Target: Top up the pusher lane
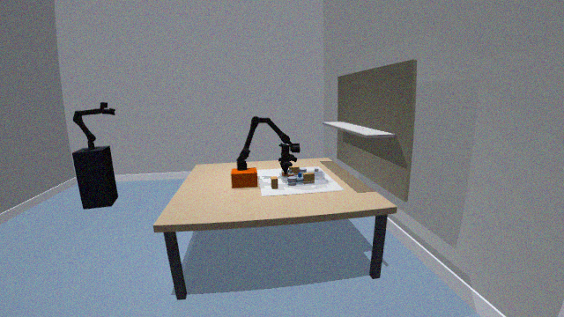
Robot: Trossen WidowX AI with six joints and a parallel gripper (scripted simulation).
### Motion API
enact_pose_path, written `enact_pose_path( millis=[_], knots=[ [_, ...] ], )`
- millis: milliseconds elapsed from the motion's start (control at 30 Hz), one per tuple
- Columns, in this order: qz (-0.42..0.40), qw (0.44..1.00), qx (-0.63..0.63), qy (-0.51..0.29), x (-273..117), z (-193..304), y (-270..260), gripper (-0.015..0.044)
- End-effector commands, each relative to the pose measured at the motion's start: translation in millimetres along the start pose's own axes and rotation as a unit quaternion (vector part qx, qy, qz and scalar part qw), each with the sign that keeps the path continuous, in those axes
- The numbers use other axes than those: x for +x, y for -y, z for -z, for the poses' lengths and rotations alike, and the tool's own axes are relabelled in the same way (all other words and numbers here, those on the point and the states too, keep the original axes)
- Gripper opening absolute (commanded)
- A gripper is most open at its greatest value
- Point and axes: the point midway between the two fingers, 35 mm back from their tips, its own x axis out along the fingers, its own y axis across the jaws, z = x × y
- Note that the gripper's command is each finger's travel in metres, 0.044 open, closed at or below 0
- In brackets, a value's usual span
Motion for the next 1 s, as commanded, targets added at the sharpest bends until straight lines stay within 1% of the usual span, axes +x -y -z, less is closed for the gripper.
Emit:
enact_pose_path(
  millis=[0,967],
  knots=[
    [0.001,1.000,0.000,0.019,-5.9,-13.0,0.5,0.0000],
    [0.001,1.000,0.000,0.020,-6.3,-18.6,0.3,0.0000]
  ],
)
